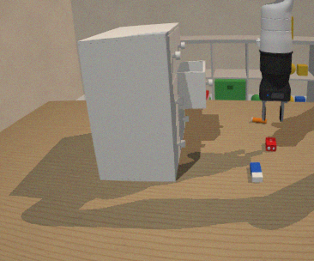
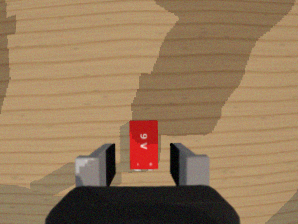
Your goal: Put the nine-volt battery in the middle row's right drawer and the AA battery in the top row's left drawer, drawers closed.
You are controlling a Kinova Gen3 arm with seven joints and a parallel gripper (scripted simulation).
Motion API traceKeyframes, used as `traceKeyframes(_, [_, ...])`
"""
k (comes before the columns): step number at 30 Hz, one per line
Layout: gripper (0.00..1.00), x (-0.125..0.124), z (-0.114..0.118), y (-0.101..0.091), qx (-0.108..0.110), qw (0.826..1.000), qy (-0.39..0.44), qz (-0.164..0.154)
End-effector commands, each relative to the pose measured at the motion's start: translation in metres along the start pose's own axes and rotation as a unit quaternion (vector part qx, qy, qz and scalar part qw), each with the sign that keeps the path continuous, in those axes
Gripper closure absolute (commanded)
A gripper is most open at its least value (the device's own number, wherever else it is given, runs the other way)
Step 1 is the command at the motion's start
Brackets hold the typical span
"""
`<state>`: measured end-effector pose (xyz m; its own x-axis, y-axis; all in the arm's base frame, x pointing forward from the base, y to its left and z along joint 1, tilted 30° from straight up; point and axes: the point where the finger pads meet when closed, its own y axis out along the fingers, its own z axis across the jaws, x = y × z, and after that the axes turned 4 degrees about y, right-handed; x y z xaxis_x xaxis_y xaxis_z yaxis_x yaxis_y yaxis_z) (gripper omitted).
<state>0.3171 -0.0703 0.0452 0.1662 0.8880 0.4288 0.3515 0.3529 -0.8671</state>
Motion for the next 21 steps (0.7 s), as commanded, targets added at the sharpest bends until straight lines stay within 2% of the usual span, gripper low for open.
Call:
traceKeyframes(1, [0.19, 0.0, 0.0, 0.0, 0.0, 1.0, 0.0, 0.0])
traceKeyframes(10, [0.19, 0.0, 0.0, 0.005, 0.0, 1.0, 0.0, 0.001])
traceKeyframes(21, [0.19, -0.001, 0.0, 0.031, 0.0, 1.0, 0.0, 0.001])
